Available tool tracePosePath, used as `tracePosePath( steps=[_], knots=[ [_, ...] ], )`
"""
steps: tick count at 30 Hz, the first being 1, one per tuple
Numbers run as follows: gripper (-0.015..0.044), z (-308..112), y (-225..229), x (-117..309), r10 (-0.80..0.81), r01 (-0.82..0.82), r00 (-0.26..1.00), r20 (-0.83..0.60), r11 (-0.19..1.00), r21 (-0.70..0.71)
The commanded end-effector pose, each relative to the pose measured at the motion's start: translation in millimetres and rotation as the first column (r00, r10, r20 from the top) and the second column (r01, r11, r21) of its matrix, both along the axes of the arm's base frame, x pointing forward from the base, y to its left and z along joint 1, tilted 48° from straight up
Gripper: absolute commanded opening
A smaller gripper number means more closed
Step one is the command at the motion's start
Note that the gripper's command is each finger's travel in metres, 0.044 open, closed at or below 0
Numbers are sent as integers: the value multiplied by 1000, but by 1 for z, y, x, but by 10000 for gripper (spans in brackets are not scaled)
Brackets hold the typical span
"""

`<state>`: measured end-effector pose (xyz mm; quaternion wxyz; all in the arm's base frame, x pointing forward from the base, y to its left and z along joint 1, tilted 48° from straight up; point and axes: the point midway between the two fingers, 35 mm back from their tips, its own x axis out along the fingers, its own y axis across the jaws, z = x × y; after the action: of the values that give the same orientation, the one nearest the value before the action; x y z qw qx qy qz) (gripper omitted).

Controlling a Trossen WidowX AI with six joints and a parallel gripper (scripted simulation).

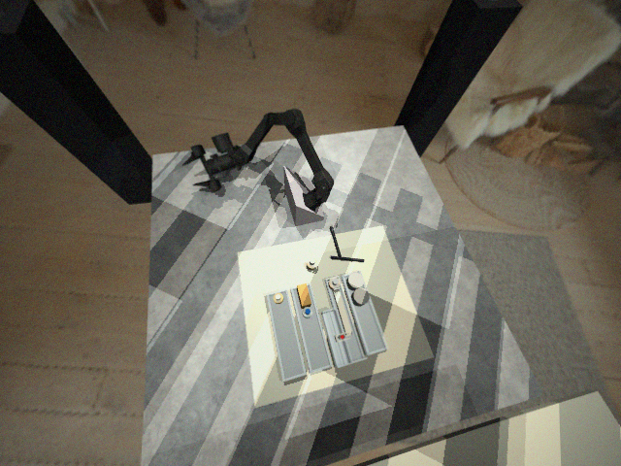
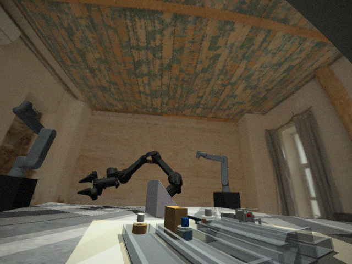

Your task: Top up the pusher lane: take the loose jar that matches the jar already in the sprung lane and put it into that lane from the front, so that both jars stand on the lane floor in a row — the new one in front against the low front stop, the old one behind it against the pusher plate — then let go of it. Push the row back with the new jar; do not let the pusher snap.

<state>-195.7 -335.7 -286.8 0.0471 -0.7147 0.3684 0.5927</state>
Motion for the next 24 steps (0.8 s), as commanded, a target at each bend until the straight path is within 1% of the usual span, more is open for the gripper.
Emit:
tracePosePath(
  steps=[1, 2, 4, 6, 8, 11, 14, 16, 19, 21, 24],
  knots=[
    [426, 1, -1, 3, 17, -17, 1000, -1, 1000, 2],
    [440, 3, -6, 11, 68, -68, 998, -5, 998, 8],
    [440, 13, -18, 44, 252, -252, 967, -16, 967, 27],
    [440, 23, -28, 80, 444, -443, 896, -23, 896, 44],
    [440, 34, -34, 116, 608, -606, 793, -26, 793, 56],
    [440, 52, -34, 170, 817, -814, 577, -26, 577, 66],
    [440, 69, -25, 224, 952, -950, 305, -25, 306, 64],
    [440, 81, -14, 257, 993, -992, 115, -25, 117, 55],
    [440, 99, 7, 302, 985, -985, -169, -30, -168, 33],
    [440, 112, 26, 330, 936, -937, -349, -37, -349, 13],
    [440, 133, 57, 367, 805, -805, -590, -56, -592, -24]
  ],
)
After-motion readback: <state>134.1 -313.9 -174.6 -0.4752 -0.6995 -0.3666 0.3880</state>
